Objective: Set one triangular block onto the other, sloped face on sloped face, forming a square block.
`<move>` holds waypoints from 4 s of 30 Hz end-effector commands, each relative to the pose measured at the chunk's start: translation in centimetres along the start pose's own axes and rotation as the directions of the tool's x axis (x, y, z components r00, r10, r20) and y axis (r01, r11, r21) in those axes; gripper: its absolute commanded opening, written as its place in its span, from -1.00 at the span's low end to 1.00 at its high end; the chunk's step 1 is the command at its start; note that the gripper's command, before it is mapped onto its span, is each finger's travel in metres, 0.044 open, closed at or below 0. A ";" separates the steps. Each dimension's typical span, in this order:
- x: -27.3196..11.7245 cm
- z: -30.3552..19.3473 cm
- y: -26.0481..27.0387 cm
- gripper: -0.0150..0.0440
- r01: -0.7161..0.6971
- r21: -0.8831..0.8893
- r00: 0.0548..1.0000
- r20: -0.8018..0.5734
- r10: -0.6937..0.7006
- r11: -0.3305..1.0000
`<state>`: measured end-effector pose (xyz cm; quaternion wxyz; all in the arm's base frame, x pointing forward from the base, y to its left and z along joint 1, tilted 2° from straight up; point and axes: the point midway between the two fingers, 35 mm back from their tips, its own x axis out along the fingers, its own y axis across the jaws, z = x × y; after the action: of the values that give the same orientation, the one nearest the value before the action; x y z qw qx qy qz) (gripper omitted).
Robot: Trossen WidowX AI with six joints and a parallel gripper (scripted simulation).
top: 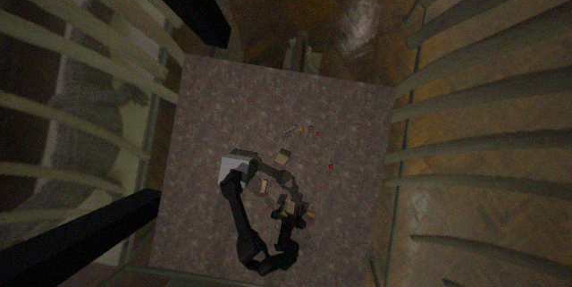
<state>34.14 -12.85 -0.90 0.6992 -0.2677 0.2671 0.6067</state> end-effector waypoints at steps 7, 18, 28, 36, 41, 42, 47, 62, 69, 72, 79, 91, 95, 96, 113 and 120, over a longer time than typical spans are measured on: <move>-6.1 6.3 0.0 1.00 0.000 0.000 1.000 -0.001 0.000 1.000; -3.3 6.1 1.1 1.00 -0.168 0.063 0.958 -0.226 0.178 0.984; 1.5 5.6 1.3 1.00 -0.100 0.144 0.220 -0.962 0.163 0.984; 1.6 7.4 0.3 1.00 0.011 -0.011 -0.002 -1.000 -0.011 1.000; 1.6 7.4 0.3 1.00 0.011 -0.011 -0.002 -1.000 -0.011 1.000; 1.6 7.4 0.3 1.00 0.011 -0.011 -0.002 -1.000 -0.011 1.000; 1.6 7.4 0.3 1.00 0.011 -0.011 -0.002 -1.000 -0.011 1.000; 1.6 -2.5 0.0 1.00 0.011 -0.011 -0.009 -1.000 -0.011 1.000; 1.6 -2.5 0.0 1.00 0.011 -0.011 -0.008 -1.000 -0.011 1.000; 1.6 -2.5 0.0 1.00 0.011 -0.011 -0.008 -1.000 -0.011 1.000; 1.7 -2.4 0.0 0.56 0.014 -0.010 -0.005 -1.000 -0.010 1.000; 1.5 -2.1 0.0 -0.11 0.014 -0.010 -0.005 -1.000 -0.010 1.000; 0.3 -0.9 -0.2 -0.47 0.014 -0.011 -0.005 -1.000 -0.010 1.000; 0.0 -0.6 -0.3 -0.49 0.014 -0.011 -0.005 -1.000 -0.011 1.000; -5.3 4.8 0.1 -0.49 0.014 -0.011 -0.005 -1.000 -0.010 1.000; -5.3 4.8 0.1 -0.49 0.014 -0.011 -0.005 -1.000 -0.010 1.000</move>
<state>33.57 -13.25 5.76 0.3080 -0.6190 0.6832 0.2349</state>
